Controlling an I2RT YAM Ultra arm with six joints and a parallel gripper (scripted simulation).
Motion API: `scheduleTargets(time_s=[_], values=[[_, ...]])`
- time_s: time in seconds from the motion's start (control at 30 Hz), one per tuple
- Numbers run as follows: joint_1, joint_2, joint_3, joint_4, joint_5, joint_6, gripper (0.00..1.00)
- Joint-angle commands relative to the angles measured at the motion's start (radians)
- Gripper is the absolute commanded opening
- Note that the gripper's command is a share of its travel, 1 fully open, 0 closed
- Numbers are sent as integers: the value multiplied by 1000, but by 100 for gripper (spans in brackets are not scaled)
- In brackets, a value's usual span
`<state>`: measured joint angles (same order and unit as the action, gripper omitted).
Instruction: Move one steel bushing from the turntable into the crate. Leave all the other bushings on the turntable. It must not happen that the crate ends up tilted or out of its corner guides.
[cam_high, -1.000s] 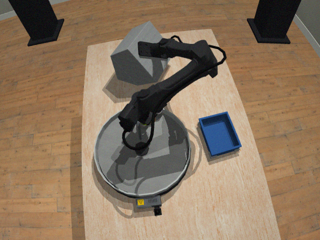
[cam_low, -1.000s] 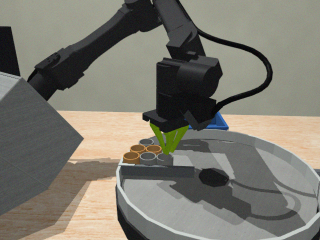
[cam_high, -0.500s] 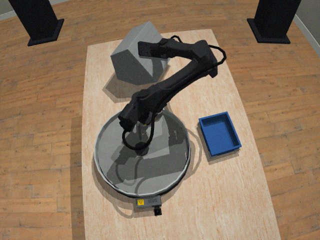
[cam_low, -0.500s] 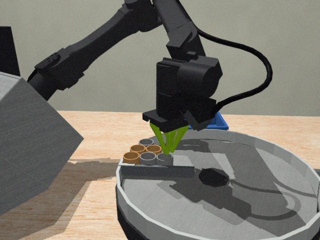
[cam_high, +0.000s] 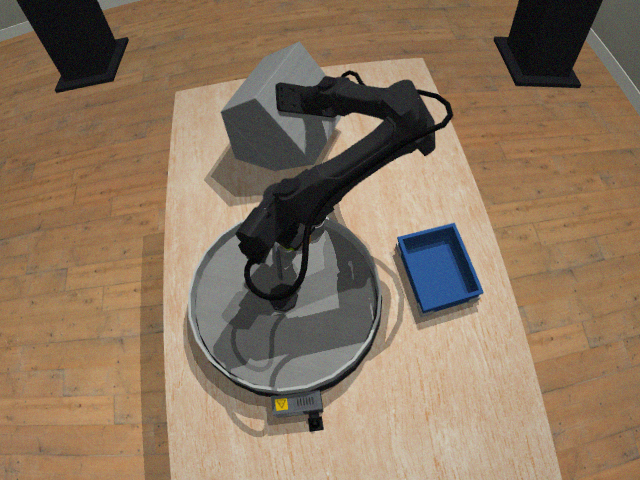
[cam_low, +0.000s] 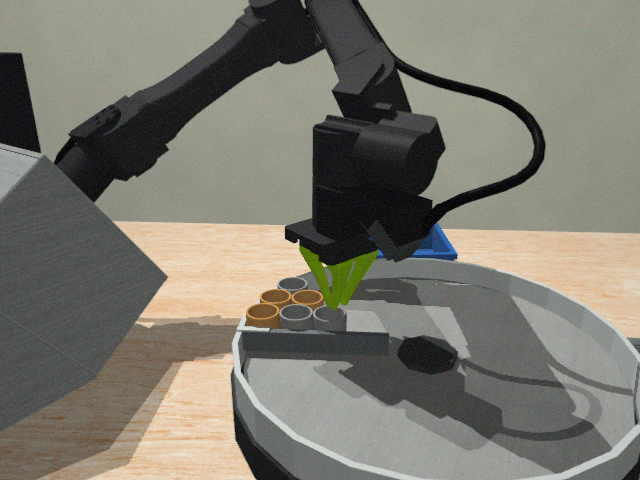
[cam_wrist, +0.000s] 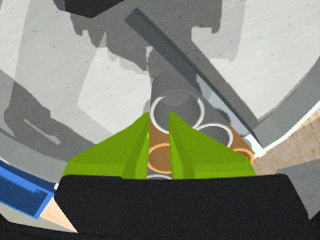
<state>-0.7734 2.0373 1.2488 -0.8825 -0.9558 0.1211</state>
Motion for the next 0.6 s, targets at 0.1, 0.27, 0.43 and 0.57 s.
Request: scheduleTargets(time_s=[0.1, 0.27, 0.43, 0.57], values=[[-28, 8, 40, -16, -2, -2, 15], [-27, 14, 49, -19, -2, 5, 15], [-26, 3, 49, -20, -2, 4, 15], [-26, 3, 49, -20, -2, 4, 15]])
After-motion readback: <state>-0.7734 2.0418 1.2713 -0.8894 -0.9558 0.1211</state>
